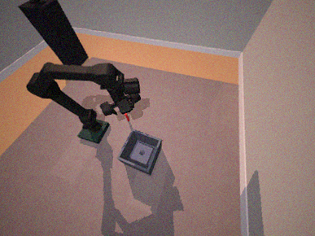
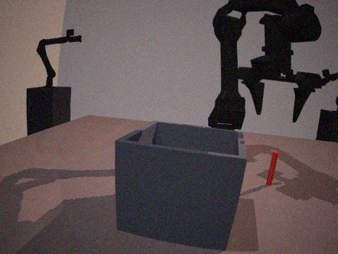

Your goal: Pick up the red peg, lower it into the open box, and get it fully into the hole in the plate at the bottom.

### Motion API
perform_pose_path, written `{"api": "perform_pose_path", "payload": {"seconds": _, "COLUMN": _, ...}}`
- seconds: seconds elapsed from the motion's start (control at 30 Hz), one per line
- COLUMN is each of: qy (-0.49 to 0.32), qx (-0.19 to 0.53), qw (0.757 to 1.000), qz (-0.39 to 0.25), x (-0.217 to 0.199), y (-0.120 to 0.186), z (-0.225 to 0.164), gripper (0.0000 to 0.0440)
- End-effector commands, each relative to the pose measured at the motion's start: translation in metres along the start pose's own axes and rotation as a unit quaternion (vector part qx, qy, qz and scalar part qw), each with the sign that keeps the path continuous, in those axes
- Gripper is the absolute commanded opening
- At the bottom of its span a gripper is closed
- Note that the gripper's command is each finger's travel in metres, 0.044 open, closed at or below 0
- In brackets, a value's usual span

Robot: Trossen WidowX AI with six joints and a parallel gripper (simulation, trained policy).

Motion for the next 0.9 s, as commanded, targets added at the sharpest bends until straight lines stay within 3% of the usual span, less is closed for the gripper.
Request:
{"api": "perform_pose_path", "payload": {"seconds": 0.0, "qy": -0.046, "qx": 0.008, "qw": 0.999, "qz": -0.010, "x": -0.009, "y": -0.008, "z": -0.012, "gripper": 0.0440}}
{"api": "perform_pose_path", "payload": {"seconds": 0.87, "qy": -0.215, "qx": -0.002, "qw": 0.976, "qz": -0.043, "x": -0.024, "y": -0.095, "z": -0.023, "gripper": 0.0440}}
Point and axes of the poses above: the point midway between the two fingers, 35 mm back from their tips, its own y axis back along the fingers, its own x axis across the jaws, z = x × y, the point moved 2 cm from there along y, back along the fingers, and after that the axes turned 15 degrees about -y, right-handed, at the moved point
